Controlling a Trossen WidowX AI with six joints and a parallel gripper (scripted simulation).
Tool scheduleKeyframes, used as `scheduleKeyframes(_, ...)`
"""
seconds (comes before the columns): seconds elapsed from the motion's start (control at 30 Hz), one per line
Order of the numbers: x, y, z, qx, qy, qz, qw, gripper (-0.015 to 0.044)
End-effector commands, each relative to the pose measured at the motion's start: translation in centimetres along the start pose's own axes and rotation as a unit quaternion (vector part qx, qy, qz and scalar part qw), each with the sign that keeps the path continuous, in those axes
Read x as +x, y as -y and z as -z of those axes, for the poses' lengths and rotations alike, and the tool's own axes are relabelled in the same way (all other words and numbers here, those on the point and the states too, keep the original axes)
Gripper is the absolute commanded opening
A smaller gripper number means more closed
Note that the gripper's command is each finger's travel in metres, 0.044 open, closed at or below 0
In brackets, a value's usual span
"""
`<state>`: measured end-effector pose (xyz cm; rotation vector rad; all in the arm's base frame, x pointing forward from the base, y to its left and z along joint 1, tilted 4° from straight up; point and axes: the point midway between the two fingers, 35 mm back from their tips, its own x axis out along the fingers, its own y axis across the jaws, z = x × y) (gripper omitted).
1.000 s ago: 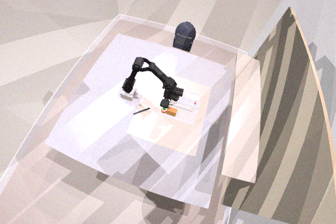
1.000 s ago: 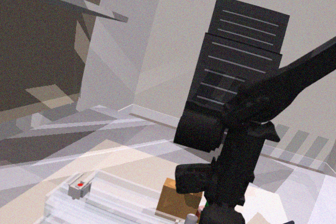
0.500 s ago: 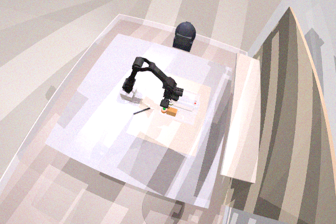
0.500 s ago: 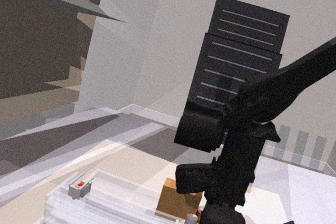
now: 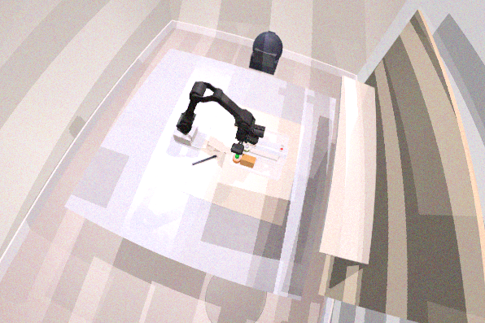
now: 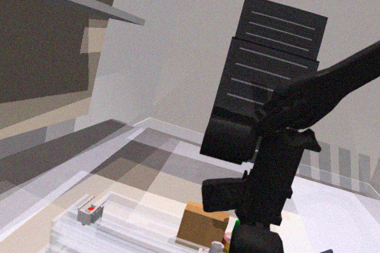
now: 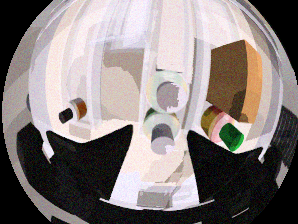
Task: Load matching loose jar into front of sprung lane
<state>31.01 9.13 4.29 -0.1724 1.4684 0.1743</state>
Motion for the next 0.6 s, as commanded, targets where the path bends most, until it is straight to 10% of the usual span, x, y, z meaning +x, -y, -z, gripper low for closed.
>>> scheduleKeyframes(0.0, -0.9, 0.0, -0.3, 0.001, 0.005, 0.000, 1.000, 0.0283)
scheduleKeyframes(0.57, -1.0, -0.1, 4.1, 0.001, 0.003, 0.000, 1.000, 0.0283)
